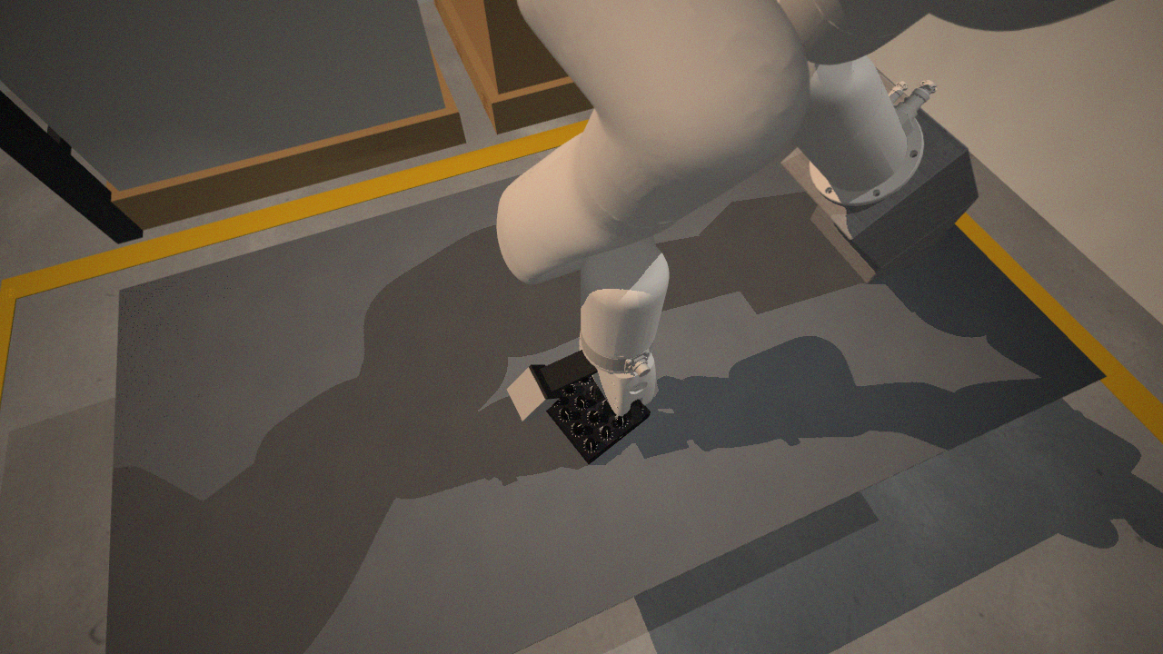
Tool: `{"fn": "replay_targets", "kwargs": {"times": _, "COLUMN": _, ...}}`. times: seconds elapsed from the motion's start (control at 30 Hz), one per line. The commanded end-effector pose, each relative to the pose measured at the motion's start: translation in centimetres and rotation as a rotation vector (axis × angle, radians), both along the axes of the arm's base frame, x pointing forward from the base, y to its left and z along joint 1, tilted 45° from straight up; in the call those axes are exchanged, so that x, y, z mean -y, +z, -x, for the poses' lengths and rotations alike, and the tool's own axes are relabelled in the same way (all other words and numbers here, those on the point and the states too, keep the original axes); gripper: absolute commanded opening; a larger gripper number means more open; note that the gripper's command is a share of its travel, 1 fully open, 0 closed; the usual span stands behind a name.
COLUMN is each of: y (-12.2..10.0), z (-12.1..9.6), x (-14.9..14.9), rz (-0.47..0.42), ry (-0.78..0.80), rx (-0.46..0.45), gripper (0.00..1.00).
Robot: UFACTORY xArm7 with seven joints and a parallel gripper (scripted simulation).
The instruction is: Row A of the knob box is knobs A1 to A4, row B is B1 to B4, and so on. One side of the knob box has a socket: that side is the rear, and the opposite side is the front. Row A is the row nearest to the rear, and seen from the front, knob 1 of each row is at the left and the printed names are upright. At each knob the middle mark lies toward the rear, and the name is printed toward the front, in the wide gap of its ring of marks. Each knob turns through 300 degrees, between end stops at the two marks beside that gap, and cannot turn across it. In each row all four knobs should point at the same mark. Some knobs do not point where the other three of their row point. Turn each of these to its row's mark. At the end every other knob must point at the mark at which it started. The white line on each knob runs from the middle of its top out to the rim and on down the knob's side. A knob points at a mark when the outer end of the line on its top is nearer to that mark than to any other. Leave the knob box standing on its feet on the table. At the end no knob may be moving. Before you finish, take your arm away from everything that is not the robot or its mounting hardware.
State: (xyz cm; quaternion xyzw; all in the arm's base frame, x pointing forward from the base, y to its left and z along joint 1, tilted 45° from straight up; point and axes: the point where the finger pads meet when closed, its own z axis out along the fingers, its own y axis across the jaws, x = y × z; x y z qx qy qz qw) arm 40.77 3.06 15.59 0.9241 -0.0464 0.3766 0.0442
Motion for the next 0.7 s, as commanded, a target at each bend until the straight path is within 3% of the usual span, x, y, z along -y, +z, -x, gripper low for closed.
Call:
{"fn": "replay_targets", "kwargs": {"times": 0.0, "y": 0.03, "z": -0.03, "x": 0.0, "rz": 0.0, "ry": 0.0, "rx": 0.001, "gripper": 0.19}}
{"fn": "replay_targets", "kwargs": {"times": 0.67, "y": -0.7, "z": -0.74, "x": 0.12, "rz": 0.0, "ry": 0.0, "rx": 0.001, "gripper": 0.19}}
